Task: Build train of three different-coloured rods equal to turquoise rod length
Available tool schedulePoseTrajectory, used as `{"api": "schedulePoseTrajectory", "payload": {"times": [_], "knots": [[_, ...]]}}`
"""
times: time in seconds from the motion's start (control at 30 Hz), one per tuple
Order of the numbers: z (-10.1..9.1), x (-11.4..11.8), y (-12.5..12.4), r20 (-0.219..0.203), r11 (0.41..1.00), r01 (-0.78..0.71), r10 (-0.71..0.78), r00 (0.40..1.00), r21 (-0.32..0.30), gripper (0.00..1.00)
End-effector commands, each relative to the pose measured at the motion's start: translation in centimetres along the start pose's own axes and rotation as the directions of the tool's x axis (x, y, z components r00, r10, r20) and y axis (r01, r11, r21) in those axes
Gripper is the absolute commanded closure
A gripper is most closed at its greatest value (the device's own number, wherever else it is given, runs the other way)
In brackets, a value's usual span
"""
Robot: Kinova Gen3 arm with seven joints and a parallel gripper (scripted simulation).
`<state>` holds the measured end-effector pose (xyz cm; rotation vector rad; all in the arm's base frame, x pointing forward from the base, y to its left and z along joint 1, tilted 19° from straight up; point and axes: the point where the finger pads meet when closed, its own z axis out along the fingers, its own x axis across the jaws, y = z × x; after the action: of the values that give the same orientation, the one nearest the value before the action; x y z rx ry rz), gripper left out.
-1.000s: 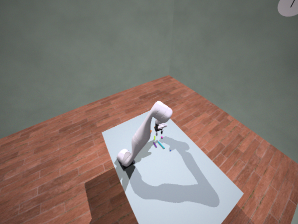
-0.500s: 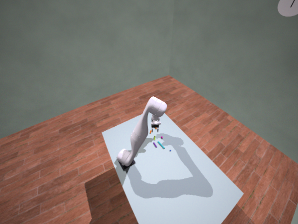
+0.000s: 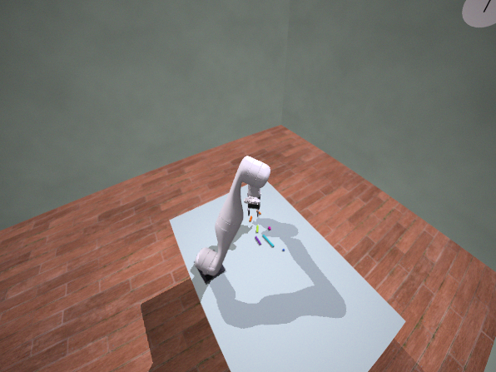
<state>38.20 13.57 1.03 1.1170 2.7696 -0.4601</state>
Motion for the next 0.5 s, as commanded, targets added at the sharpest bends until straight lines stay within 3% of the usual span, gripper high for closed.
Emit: {"api": "schedulePoseTrajectory", "payload": {"times": [0.0, 0.47], "knots": [[0.0, 0.8, 0.5, 0.005, 1.0, -0.01, 0.01, 1.0, -0.003, 0.0], [0.0, 1.8, 1.1, 0.013, 0.996, -0.085, 0.085, 0.996, -0.007, 0.0]]}}
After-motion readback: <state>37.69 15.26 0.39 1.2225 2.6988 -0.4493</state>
